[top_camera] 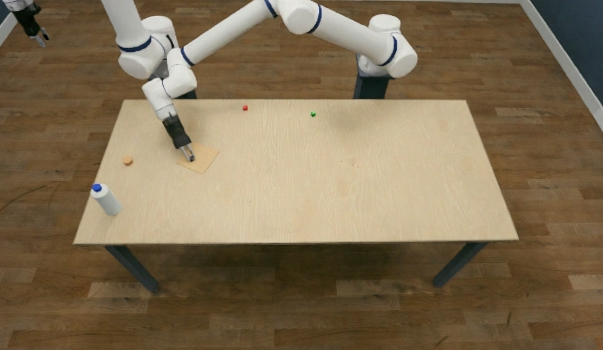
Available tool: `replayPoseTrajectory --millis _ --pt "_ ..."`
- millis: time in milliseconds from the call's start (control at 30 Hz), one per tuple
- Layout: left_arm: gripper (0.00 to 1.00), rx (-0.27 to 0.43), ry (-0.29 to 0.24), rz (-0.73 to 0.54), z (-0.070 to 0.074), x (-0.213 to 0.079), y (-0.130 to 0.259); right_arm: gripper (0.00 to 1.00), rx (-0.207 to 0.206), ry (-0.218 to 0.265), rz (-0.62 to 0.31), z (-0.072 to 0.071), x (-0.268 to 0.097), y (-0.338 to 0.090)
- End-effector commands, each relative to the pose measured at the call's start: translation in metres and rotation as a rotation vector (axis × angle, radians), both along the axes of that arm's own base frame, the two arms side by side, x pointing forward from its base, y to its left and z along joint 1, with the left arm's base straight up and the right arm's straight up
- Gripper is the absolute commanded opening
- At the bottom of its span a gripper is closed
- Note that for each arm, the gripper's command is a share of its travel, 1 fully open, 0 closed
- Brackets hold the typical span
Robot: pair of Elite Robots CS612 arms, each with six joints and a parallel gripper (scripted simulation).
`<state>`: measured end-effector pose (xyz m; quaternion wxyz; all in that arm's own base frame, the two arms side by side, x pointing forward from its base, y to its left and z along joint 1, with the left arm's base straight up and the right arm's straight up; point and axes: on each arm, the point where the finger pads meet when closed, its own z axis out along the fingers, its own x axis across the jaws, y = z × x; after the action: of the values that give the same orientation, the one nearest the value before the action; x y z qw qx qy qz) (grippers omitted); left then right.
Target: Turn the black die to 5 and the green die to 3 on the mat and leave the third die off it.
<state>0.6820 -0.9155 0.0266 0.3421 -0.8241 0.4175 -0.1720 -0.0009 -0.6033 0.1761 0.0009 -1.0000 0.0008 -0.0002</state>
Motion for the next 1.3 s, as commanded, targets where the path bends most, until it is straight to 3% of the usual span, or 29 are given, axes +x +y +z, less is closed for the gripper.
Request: replayPoseTrajectory --millis 0,633,667,733,767,833,867,933,1067,1200,1233,1267 --pt "0.4 -0.002 -0.001 0.0 0.0017 0.0002 -0.0006 1.0 -0.002 0.0 0.0 0.0009 -0.0002 -0.0007" --pt "0.4 -0.002 -0.001 0.0 0.0017 0.0002 -0.0006 1.0 -0.002 0.0 0.0 0.0009 -0.0002 -0.0007" --pt "0.46 -0.002 -0.001 0.0 0.0017 0.0002 -0.0006 1.0 -0.002 0.0 0.0 0.0009 -0.0002 -0.0007" --pt "0.46 -0.002 -0.001 0.0 0.0017 0.0002 -0.0006 1.0 -0.002 0.0 0.0 0.0009 -0.0002 -0.0007" --pt "0.52 -0.002 -0.001 0.0 0.0017 0.0002 -0.0006 1.0 -0.002 0.0 0.0 0.0009 -0.0002 -0.0007" --pt "0.52 -0.002 -0.001 0.0 0.0017 0.0002 -0.0006 1.0 -0.002 0.0 0.0 0.0009 -0.0002 -0.0007" --pt "0.58 -0.002 -0.001 0.0 0.0017 0.0002 -0.0006 1.0 -0.002 0.0 0.0 0.0009 -0.0002 -0.0007" --pt "0.58 -0.002 -0.001 0.0 0.0017 0.0002 -0.0006 1.0 -0.002 0.0 0.0 0.0009 -0.0002 -0.0007" --pt "0.7 -0.002 -0.001 0.0 0.0017 0.0002 -0.0006 1.0 -0.002 0.0 0.0 0.0009 -0.0002 -0.0007" --pt "0.7 -0.002 -0.001 0.0 0.0017 0.0002 -0.0006 1.0 -0.002 0.0 0.0 0.0009 -0.0002 -0.0007" --pt "1.0 -0.002 -0.001 0.0 0.0017 0.0002 -0.0006 1.0 -0.002 0.0 0.0 0.0009 -0.0002 -0.0007" --pt "1.0 -0.002 -0.001 0.0 0.0017 0.0002 -0.0006 1.0 -0.002 0.0 0.0 0.0009 -0.0002 -0.0007"
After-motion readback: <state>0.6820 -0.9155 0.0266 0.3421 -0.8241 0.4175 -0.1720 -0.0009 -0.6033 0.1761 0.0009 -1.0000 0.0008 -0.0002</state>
